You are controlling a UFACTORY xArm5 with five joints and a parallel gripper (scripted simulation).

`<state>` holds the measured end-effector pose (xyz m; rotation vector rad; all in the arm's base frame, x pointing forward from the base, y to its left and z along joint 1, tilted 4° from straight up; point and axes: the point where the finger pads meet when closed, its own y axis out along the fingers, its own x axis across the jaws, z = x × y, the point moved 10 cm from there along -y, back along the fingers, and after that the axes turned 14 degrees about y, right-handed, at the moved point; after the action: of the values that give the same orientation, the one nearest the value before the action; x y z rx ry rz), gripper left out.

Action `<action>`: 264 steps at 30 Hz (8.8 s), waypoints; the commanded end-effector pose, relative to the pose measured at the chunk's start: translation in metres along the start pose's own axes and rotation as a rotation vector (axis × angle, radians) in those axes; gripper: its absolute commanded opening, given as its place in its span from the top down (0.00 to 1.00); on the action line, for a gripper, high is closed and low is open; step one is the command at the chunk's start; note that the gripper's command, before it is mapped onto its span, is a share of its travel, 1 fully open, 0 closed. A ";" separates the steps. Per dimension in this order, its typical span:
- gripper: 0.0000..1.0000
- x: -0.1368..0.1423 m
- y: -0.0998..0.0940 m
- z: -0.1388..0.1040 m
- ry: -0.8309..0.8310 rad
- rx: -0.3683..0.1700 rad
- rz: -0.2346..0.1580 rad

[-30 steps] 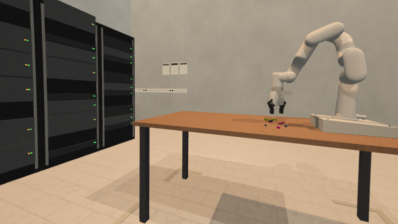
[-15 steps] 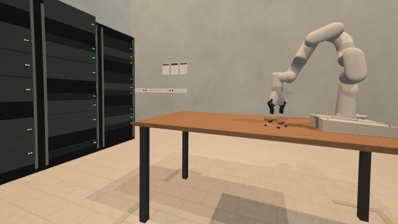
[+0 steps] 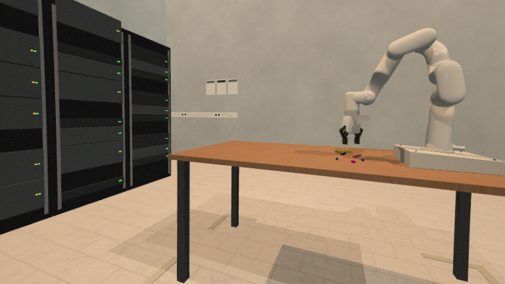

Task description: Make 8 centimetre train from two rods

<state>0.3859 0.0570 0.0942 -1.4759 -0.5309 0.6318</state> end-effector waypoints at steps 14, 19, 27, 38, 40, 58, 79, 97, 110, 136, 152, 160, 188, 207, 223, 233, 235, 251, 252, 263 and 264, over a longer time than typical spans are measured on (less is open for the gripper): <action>0.00 0.001 -0.001 -0.001 0.000 -0.002 -0.003; 0.00 0.001 -0.001 -0.001 0.000 -0.002 -0.003; 0.00 0.001 -0.001 -0.001 0.000 -0.002 -0.003; 0.00 0.001 -0.001 -0.001 0.000 -0.002 -0.003; 0.00 0.001 -0.001 -0.001 0.000 -0.002 -0.003; 0.00 0.001 -0.001 0.000 -0.010 -0.002 -0.003; 0.00 0.026 -0.002 0.028 -0.582 -0.006 0.003; 0.00 0.047 -0.004 0.057 -1.102 -0.008 0.010; 0.00 0.060 -0.004 0.078 -1.470 -0.008 0.015; 0.00 0.081 -0.005 0.122 -2.174 -0.003 0.028; 0.00 0.093 -0.005 0.154 -2.663 0.005 0.038; 0.00 0.098 -0.006 0.169 -2.889 0.010 0.043; 0.76 0.098 -0.006 0.172 -2.930 0.011 0.044; 0.76 0.098 -0.006 0.172 -2.930 0.011 0.044; 0.76 0.098 0.003 0.170 -2.931 0.012 0.044; 0.76 0.098 0.018 0.170 -2.931 0.012 0.044; 0.76 0.098 0.021 0.170 -2.931 0.012 0.044; 0.76 0.098 0.040 0.171 -2.931 0.012 0.044; 0.76 0.098 0.041 0.171 -2.931 0.012 0.044; 0.76 0.098 0.046 0.171 -2.931 0.012 0.044; 0.76 0.098 0.046 0.171 -2.931 0.012 0.044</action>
<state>0.3384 0.2477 0.0497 0.7378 -2.3680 2.4290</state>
